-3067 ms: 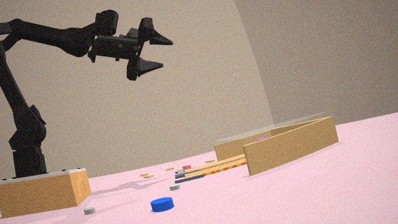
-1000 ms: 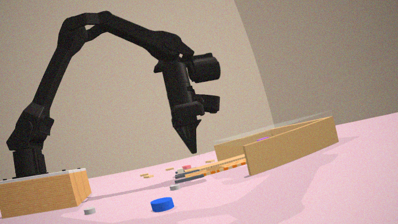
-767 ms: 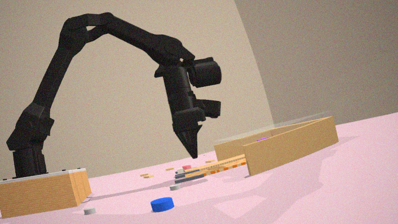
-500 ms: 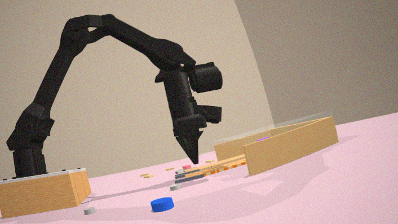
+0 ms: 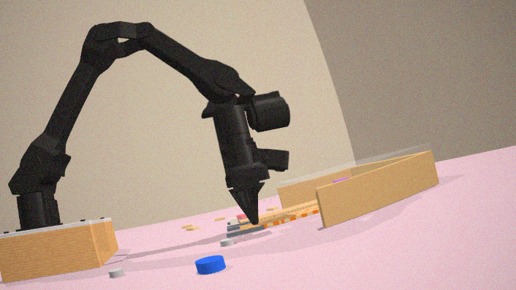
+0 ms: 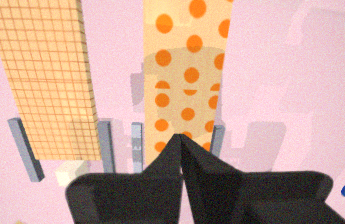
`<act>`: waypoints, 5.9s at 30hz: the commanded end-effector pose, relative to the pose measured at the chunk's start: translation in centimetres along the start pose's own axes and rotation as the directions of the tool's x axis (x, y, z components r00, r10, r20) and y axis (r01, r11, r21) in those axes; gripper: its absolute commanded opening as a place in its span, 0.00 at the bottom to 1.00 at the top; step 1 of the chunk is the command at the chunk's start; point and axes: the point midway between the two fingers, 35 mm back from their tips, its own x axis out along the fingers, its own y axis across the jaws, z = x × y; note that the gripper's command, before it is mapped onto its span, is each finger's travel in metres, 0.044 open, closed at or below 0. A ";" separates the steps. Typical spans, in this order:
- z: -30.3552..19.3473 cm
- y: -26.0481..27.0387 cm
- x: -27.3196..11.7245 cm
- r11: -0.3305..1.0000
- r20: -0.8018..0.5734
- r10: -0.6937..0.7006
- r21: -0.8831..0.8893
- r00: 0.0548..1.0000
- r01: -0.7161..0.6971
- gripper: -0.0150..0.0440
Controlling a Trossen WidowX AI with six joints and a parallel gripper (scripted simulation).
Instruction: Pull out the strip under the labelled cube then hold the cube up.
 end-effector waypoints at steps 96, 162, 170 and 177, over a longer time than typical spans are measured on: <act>-8.7 0.1 0.7 1.000 -0.004 -0.002 0.004 1.000 0.002 0.25; -18.6 0.3 0.7 1.000 -0.011 -0.002 0.005 1.000 0.002 0.25; -18.8 0.3 0.7 1.000 -0.011 -0.002 0.005 1.000 0.002 0.25; -18.8 0.3 0.7 1.000 -0.011 -0.002 0.005 1.000 0.002 0.25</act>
